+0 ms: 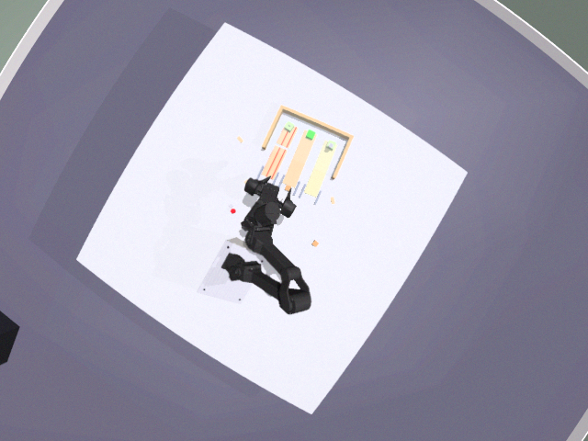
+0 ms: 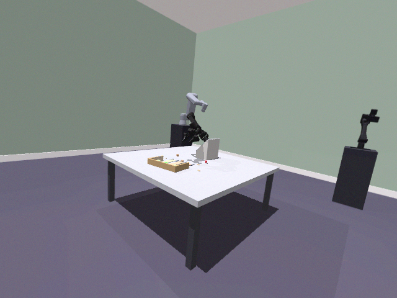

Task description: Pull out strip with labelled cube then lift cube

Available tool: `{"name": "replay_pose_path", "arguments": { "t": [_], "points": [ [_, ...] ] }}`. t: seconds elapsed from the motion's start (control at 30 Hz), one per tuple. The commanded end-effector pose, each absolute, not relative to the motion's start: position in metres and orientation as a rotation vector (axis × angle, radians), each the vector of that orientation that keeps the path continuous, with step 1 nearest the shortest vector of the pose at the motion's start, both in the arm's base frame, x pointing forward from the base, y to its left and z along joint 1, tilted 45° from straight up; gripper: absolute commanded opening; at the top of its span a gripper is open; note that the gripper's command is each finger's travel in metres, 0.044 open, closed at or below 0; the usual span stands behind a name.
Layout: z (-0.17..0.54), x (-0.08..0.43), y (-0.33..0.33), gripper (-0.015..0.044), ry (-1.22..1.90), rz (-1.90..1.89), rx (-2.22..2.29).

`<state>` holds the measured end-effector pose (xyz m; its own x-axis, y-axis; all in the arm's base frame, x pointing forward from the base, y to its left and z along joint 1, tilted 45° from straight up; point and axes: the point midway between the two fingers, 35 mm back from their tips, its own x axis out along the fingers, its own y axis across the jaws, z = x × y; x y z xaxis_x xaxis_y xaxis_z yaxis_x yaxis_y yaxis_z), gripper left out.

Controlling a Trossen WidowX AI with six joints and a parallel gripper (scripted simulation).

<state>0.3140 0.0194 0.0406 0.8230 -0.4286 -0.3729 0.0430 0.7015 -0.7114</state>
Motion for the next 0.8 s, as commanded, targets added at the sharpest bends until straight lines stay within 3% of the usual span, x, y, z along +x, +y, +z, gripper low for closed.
{"name": "replay_pose_path", "arguments": {
  "t": [0.0,0.27,0.77],
  "points": [
    [0.041,0.311,0.017,0.04,0.552,-0.292,-0.745],
    [0.041,0.311,0.017,0.04,0.552,-0.292,-0.745],
    [0.027,0.394,-0.055,0.0006,1.058,-0.423,-0.771]
  ]
}}
